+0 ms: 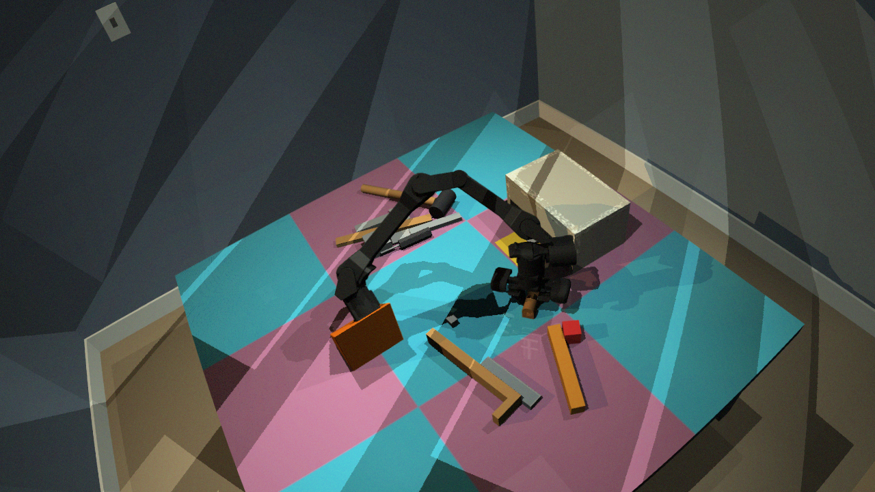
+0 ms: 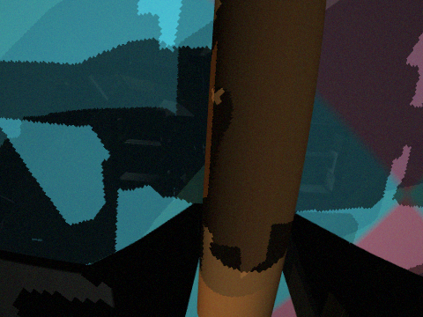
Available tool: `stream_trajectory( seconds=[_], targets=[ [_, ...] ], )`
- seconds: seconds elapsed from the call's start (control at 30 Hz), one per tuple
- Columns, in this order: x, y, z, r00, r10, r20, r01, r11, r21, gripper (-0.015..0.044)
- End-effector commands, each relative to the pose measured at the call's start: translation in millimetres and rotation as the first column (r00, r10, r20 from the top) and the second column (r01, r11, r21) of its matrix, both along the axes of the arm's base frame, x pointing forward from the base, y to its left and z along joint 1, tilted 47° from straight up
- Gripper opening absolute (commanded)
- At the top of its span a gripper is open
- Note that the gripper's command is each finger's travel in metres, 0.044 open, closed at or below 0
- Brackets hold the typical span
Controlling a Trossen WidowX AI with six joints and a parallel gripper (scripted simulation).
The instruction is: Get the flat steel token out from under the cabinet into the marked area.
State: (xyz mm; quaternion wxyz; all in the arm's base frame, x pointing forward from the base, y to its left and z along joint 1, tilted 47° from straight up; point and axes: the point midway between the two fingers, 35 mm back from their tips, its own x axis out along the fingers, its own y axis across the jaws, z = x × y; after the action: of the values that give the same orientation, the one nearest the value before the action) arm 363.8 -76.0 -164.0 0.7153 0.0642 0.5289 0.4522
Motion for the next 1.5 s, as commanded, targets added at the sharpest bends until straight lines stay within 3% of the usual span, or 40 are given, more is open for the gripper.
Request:
stream_trajectory(
  seconds=[0.0,1.47],
  targets=[
    [8.6,4.5,5.0,1.0,-0.001,0.004,0.001,1.0,0.004,0.0],
    [-10.9,26.2,23.4,1.0,-0.001,0.002,0.001,1.0,0.006,0.0]
  ],
)
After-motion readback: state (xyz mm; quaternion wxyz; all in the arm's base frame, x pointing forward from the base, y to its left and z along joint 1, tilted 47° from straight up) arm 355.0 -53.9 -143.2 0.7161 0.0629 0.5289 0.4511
